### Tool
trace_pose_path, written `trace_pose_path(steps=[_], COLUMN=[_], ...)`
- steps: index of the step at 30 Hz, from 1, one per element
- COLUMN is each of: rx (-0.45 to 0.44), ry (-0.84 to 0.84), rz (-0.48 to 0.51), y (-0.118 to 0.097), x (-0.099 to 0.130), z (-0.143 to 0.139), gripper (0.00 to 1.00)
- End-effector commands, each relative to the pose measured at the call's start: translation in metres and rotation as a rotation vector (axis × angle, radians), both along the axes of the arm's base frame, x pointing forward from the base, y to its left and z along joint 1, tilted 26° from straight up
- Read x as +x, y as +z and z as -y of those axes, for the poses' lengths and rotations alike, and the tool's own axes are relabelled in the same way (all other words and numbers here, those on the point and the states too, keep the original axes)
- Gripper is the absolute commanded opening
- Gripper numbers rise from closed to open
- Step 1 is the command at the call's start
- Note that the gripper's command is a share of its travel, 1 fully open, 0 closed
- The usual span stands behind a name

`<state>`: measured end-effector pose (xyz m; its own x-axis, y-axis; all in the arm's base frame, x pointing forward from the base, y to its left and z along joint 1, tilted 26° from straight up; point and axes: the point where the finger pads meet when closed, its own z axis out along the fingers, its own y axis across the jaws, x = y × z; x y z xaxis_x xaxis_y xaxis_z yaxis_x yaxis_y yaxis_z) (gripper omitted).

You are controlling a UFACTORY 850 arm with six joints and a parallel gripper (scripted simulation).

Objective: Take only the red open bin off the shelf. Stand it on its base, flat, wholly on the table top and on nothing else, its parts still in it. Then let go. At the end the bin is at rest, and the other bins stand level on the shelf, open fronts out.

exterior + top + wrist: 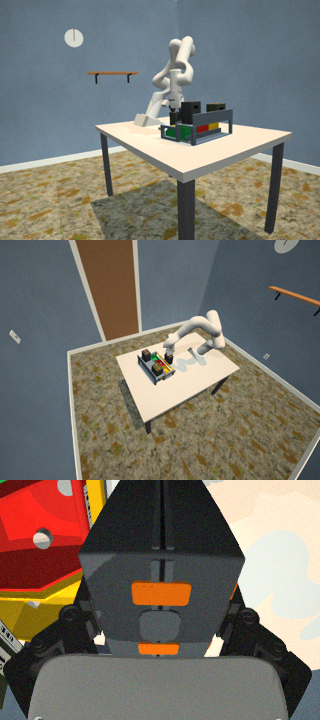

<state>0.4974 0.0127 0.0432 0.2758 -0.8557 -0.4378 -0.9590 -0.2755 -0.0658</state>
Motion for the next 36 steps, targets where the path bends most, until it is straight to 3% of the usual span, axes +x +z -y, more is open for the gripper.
trace_pose_path(steps=[1,36], rx=[-0.001,-0.001], ry=[-0.001,-0.001], rz=[0.003,0.003], y=[0.0112,0.0081], x=[0.0024,0.0021], z=[0.0056,0.0041], gripper=[0.0,0.0])
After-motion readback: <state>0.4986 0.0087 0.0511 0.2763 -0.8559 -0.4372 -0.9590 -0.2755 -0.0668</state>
